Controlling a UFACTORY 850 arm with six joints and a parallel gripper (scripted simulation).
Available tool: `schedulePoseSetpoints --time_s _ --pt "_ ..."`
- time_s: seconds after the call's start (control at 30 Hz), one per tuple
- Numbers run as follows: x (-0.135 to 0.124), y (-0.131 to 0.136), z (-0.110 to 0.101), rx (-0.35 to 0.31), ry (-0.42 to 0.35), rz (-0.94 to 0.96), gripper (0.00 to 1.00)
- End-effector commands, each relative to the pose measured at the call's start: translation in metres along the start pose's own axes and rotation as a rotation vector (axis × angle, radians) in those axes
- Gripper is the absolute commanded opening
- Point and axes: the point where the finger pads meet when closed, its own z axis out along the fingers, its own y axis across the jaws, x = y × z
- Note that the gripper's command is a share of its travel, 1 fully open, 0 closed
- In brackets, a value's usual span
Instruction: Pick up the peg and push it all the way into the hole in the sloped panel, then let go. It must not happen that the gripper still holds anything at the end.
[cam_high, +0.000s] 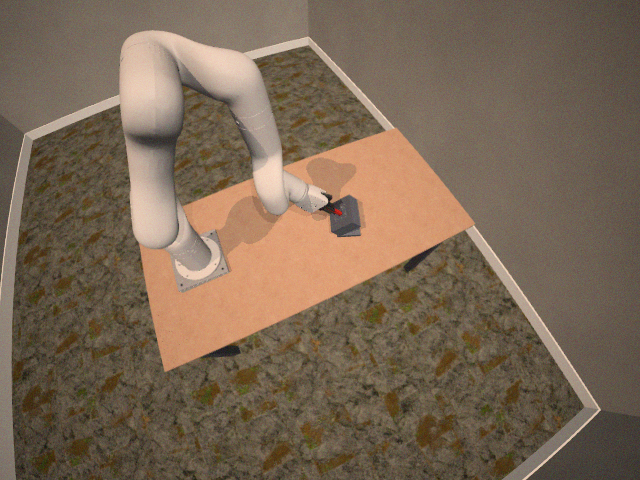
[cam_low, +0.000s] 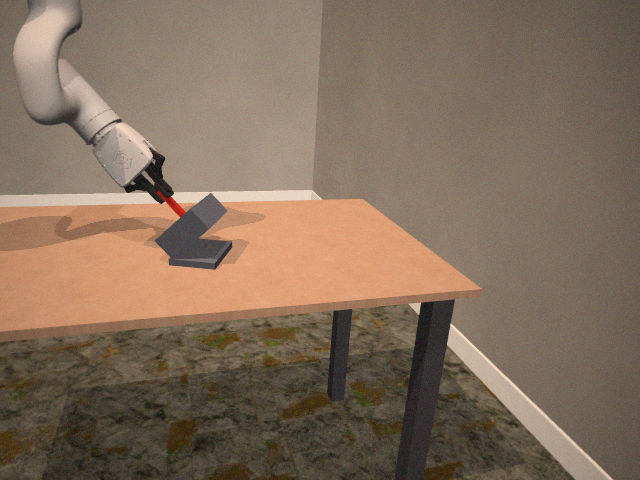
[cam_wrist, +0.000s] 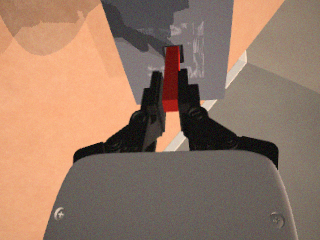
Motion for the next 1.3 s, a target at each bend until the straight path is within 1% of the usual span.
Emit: schedulePoseSetpoints --time_s 0.0,0.8,1.27 --pt "0.000 0.001 0.003 -0.002 0.000 0.000 0.00" --pt "0.000 0.001 0.017 -0.002 0.000 0.000 0.00" --pt "0.000 0.001 0.018 -0.002 0.000 0.000 0.00"
